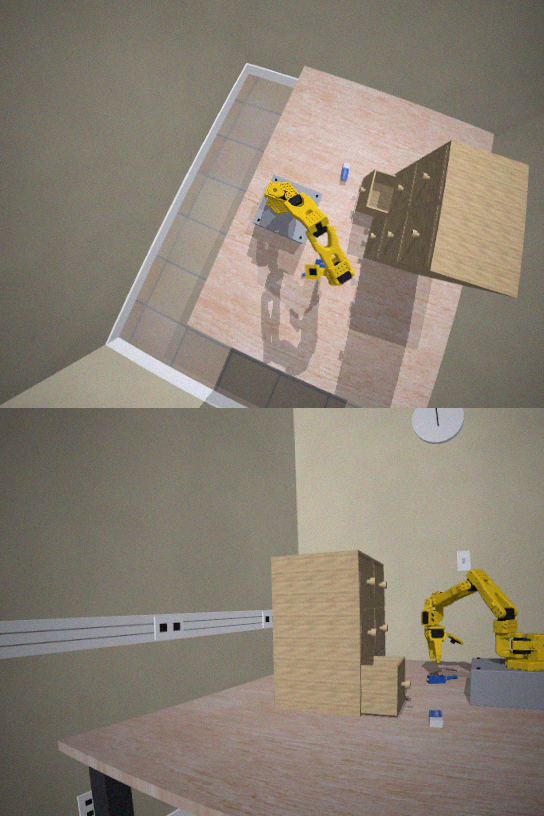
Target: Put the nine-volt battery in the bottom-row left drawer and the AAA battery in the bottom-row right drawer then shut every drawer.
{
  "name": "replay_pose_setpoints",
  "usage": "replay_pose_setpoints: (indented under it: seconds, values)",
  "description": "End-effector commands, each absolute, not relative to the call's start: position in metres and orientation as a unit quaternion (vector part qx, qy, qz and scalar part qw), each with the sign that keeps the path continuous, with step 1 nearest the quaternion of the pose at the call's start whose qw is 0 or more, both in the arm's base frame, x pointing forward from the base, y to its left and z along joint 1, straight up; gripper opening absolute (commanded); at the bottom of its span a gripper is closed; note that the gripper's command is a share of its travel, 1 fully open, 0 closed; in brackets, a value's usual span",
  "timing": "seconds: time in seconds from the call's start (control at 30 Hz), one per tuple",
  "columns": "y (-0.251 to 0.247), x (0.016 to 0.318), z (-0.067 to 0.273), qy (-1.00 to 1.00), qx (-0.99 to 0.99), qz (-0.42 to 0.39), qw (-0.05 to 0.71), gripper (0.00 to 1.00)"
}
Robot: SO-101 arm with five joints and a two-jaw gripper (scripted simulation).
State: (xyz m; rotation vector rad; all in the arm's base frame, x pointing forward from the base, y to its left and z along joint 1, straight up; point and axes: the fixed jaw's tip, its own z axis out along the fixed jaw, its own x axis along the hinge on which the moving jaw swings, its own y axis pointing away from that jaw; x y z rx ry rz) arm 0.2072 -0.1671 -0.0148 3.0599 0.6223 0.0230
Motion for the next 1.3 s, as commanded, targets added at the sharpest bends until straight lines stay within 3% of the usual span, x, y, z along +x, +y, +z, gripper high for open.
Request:
replay_pose_setpoints:
  seconds: [0.0,1.27]
  values:
    - [-0.1664,0.2028,-0.0231,0.199,0.98,0.0,0.0,0.3]
    - [-0.1656,0.1983,-0.0323,0.199,0.98,0.0,0.0,0.3]
